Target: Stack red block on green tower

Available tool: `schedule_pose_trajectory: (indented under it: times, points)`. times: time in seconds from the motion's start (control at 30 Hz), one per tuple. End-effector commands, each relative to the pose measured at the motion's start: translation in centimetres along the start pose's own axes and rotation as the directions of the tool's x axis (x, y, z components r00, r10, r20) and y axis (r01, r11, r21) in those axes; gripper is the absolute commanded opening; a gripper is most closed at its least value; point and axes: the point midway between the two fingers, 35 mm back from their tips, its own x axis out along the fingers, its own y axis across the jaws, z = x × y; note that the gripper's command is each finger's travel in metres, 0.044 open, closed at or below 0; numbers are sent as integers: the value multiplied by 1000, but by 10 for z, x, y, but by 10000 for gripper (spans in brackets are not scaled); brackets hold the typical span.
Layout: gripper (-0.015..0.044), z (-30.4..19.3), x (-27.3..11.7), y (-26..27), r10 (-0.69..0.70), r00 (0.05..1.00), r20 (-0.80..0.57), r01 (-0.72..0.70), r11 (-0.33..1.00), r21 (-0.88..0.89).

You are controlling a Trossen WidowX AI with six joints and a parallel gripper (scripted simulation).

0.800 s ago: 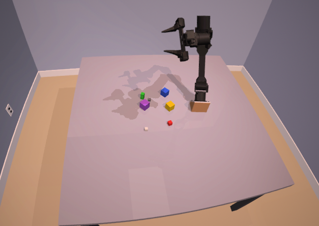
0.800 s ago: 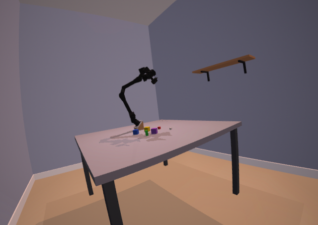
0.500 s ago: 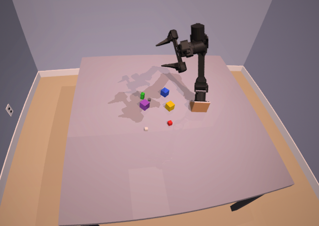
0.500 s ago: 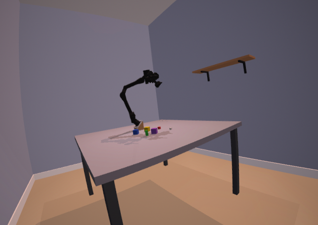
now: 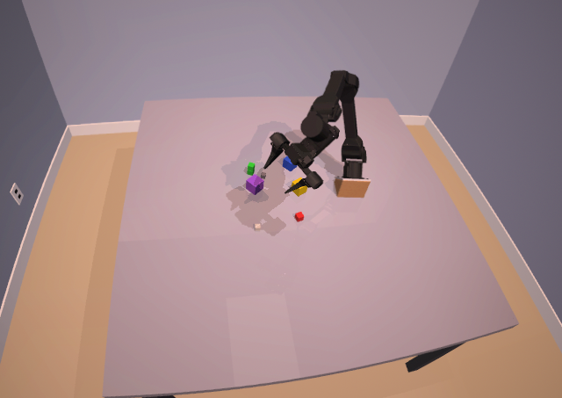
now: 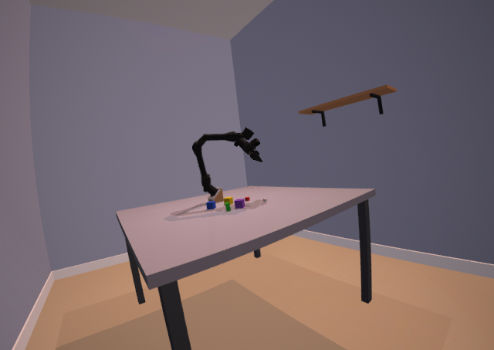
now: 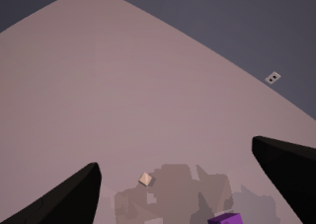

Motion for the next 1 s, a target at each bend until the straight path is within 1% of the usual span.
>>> schedule_pose_trajectory:
  times: [0.0, 0.1, 0.2, 0.4, 0.47, 0.67, 0.9, 0.97]
  points:
    - [440, -38, 25, 18, 80, 987, -139, -69, 995, 78]
    - [440, -73, 40, 32, 148, 953, -265, -105, 980, 169]
    - [440, -109, 50, 45, 211, 896, -391, -110, 958, 265]
    - [440, -179, 53, 65, 312, 720, -620, -24, 904, 427]
    - [440, -186, 52, 67, 321, 695, -643, -7, 898, 440]
    - [440, -186, 50, 72, 321, 695, -643, -7, 898, 440]
    - [440, -209, 74, 84, 320, 695, -643, -6, 898, 440]
    - [440, -210, 75, 85, 320, 695, -643, -6, 898, 440]
